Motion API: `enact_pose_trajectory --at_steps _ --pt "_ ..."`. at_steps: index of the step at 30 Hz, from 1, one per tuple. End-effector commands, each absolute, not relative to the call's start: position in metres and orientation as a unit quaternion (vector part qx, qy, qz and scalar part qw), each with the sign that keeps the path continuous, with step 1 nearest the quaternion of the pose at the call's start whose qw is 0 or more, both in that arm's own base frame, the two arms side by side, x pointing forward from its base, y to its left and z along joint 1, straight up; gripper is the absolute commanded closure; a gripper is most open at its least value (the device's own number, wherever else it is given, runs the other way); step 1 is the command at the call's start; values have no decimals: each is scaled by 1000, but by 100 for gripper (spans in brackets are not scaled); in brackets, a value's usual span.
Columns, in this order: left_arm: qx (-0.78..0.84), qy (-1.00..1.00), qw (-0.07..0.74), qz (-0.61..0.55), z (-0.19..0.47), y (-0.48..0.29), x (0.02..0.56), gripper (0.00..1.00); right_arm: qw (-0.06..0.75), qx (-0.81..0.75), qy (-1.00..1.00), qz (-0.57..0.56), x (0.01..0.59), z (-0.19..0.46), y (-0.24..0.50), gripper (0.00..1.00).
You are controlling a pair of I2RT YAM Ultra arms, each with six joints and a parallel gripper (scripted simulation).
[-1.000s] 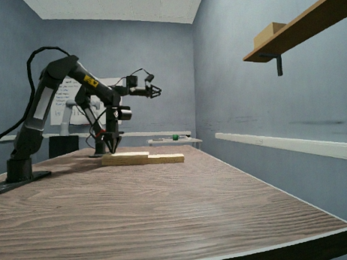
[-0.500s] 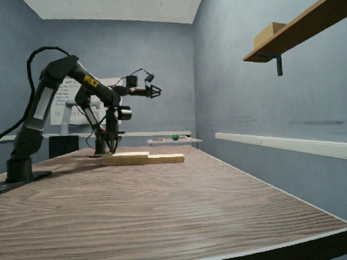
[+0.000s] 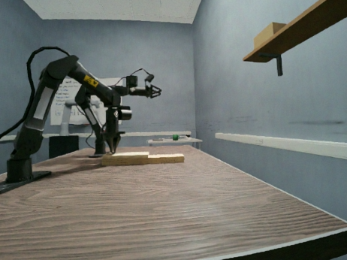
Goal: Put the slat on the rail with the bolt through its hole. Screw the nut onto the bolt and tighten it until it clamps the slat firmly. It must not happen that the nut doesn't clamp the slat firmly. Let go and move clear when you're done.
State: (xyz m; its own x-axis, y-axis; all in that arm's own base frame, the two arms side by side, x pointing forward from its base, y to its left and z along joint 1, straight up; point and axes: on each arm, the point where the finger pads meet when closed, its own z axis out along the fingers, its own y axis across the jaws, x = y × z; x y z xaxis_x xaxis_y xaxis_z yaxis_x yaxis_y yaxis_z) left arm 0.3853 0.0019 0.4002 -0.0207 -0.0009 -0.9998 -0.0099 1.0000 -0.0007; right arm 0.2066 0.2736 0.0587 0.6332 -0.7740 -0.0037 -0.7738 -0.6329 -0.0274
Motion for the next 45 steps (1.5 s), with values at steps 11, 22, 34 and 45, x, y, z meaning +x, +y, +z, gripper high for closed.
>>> enact_pose_trajectory --at_steps 11,22,34,45 --pt "0 703 711 0 412 1 381 0 6 -839 545 4 199 51 273 88" --pt "0 703 711 0 412 1 381 0 5 -774 633 5 199 51 273 88" --pt "0 703 711 0 412 1 381 0 11 -707 707 6 201 51 275 88" --pt "0 703 711 0 412 1 381 0 11 -641 768 7 201 51 275 88"
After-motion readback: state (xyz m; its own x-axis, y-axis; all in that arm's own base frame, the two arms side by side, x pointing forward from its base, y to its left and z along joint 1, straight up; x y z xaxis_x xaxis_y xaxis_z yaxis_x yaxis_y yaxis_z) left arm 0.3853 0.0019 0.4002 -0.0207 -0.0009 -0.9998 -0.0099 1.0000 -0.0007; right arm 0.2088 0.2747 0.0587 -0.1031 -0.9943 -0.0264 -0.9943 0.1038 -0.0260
